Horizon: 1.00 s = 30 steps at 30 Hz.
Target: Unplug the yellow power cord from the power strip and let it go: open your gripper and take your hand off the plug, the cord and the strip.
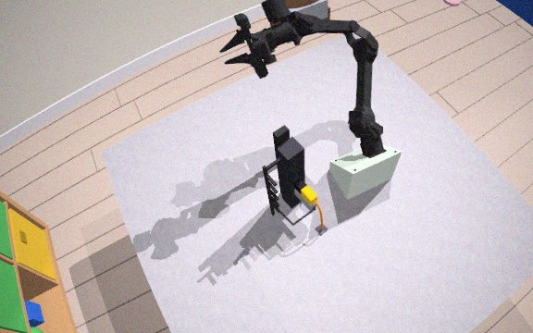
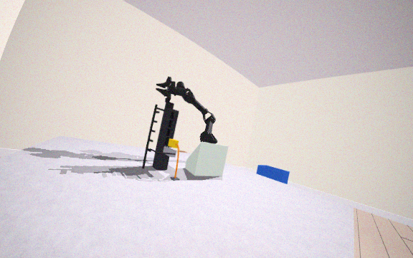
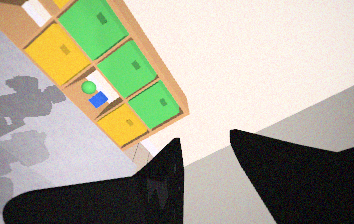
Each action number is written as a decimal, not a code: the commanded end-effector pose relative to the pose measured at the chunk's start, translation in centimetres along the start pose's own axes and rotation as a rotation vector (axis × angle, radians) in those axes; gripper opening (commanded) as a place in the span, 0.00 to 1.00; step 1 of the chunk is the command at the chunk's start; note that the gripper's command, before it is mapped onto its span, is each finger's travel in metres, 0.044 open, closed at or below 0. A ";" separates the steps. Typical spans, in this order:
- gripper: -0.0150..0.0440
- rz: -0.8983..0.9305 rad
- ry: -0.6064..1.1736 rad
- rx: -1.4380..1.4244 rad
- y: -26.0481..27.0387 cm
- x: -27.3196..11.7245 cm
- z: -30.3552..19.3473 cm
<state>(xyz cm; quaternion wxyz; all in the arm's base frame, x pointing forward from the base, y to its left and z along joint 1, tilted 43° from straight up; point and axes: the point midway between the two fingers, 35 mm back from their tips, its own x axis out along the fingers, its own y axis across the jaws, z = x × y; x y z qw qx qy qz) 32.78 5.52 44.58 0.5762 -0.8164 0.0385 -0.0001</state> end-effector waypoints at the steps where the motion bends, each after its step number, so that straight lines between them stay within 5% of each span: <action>1: 0.53 0.073 -0.065 0.069 1.7 1.3 2.9; 21: 0.53 0.552 -0.258 0.273 12.7 3.0 18.9; 30: 0.53 0.943 -0.193 0.062 24.5 1.7 24.0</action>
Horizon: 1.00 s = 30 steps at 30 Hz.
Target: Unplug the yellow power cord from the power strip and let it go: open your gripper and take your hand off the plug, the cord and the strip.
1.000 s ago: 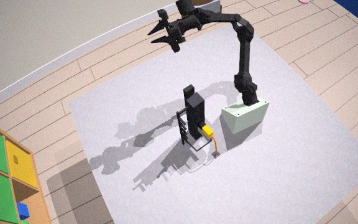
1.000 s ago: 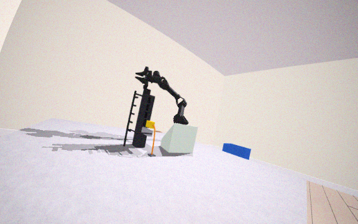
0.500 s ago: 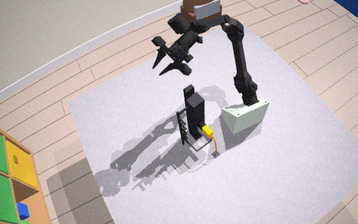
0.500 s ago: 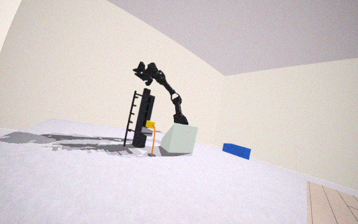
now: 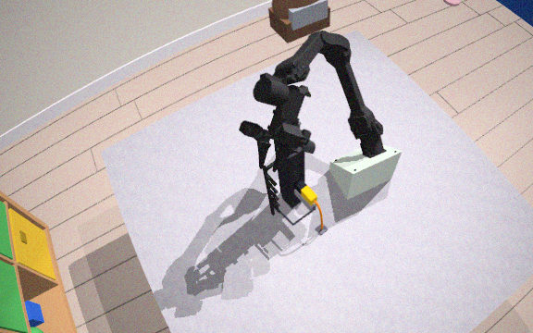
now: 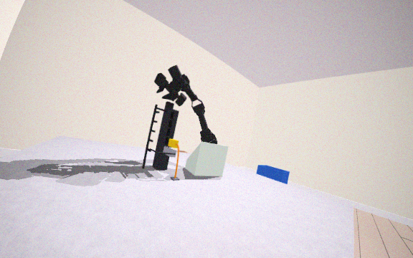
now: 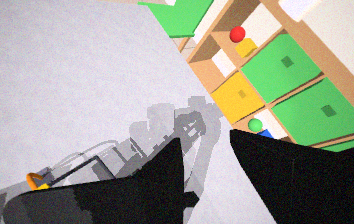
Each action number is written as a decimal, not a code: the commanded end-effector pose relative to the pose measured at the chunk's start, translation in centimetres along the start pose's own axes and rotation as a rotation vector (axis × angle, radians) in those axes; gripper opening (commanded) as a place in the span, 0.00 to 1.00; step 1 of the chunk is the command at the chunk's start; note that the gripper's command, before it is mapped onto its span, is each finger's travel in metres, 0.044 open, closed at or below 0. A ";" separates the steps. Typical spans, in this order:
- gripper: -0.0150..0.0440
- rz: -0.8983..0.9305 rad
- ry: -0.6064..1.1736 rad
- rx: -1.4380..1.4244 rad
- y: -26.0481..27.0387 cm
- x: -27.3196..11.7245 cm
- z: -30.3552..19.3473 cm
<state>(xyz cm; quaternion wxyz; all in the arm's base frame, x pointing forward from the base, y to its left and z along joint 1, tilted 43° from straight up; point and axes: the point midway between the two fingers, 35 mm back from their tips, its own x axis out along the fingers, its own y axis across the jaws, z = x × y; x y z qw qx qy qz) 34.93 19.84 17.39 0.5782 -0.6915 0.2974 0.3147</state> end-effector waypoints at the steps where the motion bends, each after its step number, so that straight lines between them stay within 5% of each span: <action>1: 0.53 0.175 0.085 -0.051 4.5 3.4 0.7; 13: 0.53 0.718 0.517 -0.365 19.3 8.7 -2.4; 30: 0.53 0.726 0.525 -0.372 18.7 8.4 -3.6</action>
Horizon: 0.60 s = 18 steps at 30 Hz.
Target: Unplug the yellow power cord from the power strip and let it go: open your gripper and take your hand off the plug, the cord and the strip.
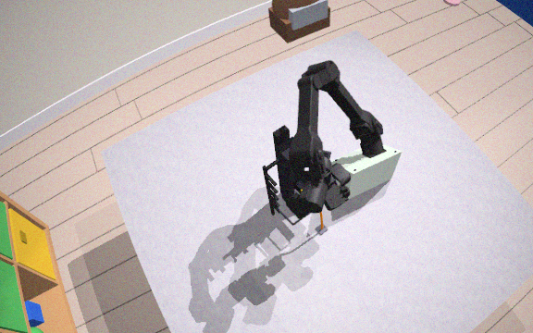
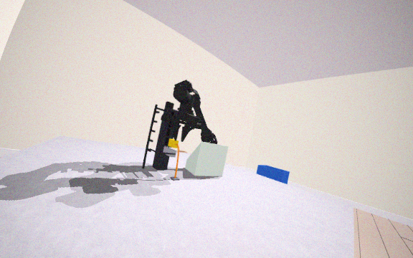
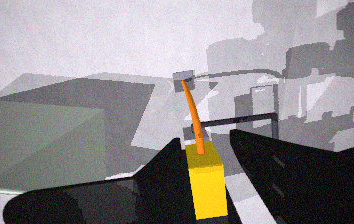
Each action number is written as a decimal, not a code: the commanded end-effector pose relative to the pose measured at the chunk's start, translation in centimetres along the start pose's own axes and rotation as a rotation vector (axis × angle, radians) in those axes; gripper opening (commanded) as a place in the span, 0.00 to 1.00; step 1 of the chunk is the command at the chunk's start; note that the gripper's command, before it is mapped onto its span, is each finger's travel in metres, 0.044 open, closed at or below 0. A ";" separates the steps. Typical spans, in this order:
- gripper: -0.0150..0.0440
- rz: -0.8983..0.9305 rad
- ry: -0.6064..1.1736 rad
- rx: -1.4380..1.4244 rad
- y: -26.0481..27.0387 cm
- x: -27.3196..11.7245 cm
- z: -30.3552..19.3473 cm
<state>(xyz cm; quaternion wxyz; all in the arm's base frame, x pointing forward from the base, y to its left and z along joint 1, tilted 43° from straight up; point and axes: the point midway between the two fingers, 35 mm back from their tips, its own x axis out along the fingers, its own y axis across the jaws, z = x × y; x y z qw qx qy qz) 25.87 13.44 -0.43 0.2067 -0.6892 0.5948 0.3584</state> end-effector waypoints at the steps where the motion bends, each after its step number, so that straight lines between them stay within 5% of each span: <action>1: 0.53 0.000 0.005 -0.007 0.0 0.0 -0.7; 18: 0.53 0.001 0.007 -0.006 0.1 0.1 -3.2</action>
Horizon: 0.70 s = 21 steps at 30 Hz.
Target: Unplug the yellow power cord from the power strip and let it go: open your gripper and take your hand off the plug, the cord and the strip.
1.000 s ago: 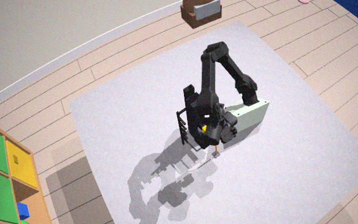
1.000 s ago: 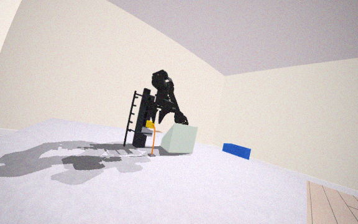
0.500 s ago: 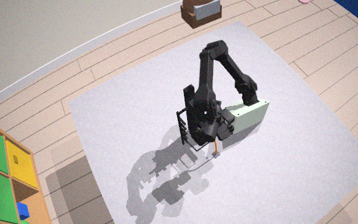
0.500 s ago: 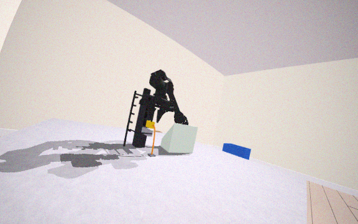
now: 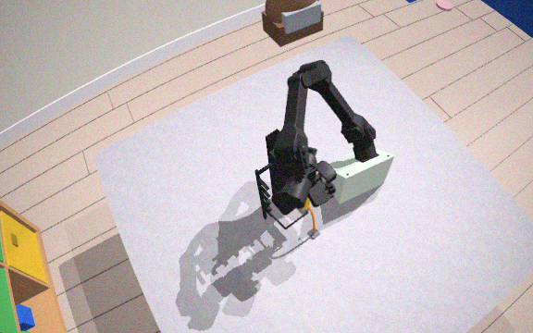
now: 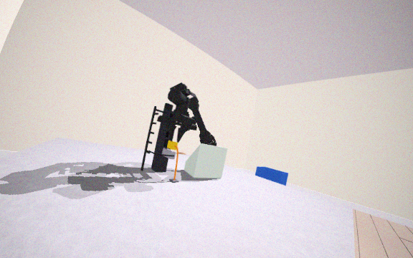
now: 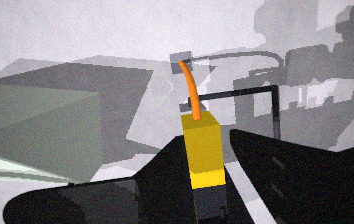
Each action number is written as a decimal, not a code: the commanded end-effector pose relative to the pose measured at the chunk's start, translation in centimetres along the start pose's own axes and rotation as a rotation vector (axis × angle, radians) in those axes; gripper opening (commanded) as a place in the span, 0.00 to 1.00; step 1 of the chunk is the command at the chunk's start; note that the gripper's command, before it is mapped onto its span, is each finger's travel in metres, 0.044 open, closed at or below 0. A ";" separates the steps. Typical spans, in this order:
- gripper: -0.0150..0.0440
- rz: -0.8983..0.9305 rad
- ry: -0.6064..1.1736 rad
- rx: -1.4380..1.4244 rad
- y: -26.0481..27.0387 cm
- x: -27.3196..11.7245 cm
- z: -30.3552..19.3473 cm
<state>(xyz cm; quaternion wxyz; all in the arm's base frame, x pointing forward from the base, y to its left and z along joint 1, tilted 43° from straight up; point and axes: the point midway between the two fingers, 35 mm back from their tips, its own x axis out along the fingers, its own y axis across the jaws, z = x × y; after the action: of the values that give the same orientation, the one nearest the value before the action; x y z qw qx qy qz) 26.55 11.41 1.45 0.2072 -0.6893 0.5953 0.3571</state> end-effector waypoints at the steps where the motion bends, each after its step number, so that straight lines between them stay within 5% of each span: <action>1: 0.53 0.001 0.006 -0.009 0.1 0.1 -0.3; 13: 0.53 0.001 0.006 -0.009 0.1 1.3 -0.3; 17: 0.35 0.002 0.002 -0.002 0.1 1.0 -0.3; 21: 0.30 0.002 0.002 -0.002 0.1 1.0 -0.3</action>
<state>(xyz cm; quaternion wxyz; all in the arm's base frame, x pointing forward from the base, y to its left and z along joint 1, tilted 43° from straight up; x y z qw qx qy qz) 26.57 10.46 0.88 0.2051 -0.6893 0.5959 0.3575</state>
